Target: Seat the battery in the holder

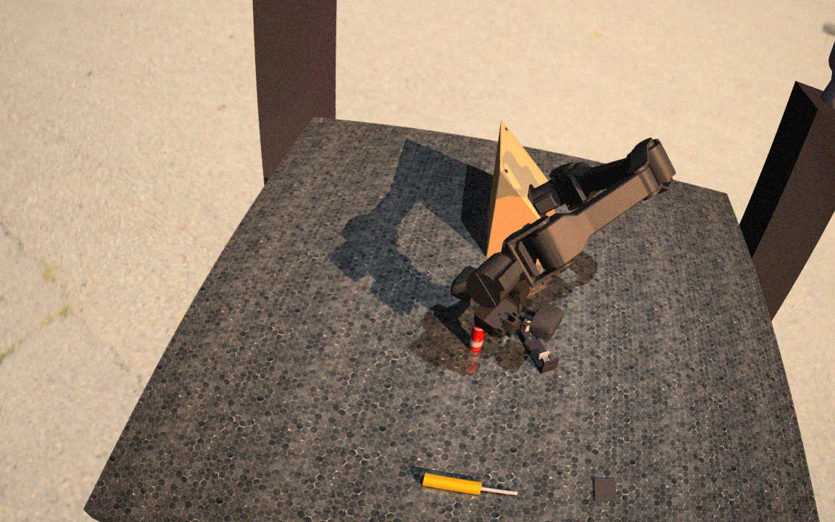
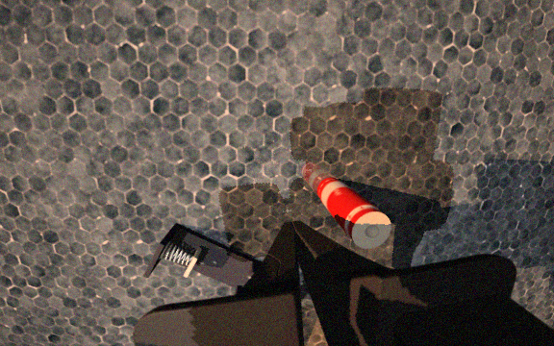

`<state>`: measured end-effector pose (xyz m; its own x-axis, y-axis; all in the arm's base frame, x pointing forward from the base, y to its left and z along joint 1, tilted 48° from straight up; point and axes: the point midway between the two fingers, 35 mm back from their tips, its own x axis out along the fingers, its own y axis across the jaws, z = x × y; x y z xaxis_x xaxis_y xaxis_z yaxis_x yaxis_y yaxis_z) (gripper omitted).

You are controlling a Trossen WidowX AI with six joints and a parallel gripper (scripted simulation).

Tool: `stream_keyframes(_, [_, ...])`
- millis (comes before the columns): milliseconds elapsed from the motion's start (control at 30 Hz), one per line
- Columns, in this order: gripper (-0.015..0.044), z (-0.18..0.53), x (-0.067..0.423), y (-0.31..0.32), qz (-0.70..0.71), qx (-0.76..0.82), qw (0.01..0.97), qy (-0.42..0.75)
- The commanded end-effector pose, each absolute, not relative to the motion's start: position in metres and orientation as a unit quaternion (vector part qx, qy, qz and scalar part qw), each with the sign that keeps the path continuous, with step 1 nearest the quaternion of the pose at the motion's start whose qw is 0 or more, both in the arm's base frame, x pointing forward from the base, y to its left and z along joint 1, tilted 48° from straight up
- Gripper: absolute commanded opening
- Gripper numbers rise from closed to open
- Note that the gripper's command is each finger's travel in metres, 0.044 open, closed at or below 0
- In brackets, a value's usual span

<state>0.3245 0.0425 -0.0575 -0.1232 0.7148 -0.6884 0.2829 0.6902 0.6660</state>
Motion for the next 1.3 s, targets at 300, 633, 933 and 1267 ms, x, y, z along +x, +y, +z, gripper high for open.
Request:
stream_keyframes(300, [0.0000, -0.079, 0.314, 0.051, 0.190, 0.349, 0.558, 0.728])
stream_keyframes(633, [0.0000, -0.090, 0.310, 0.039, 0.189, 0.349, 0.559, 0.728])
stream_keyframes(933, [0.0000, -0.100, 0.305, 0.029, 0.189, 0.348, 0.559, 0.728])
stream_keyframes(1267, [0.0000, -0.111, 0.300, 0.018, 0.189, 0.348, 0.559, 0.729])
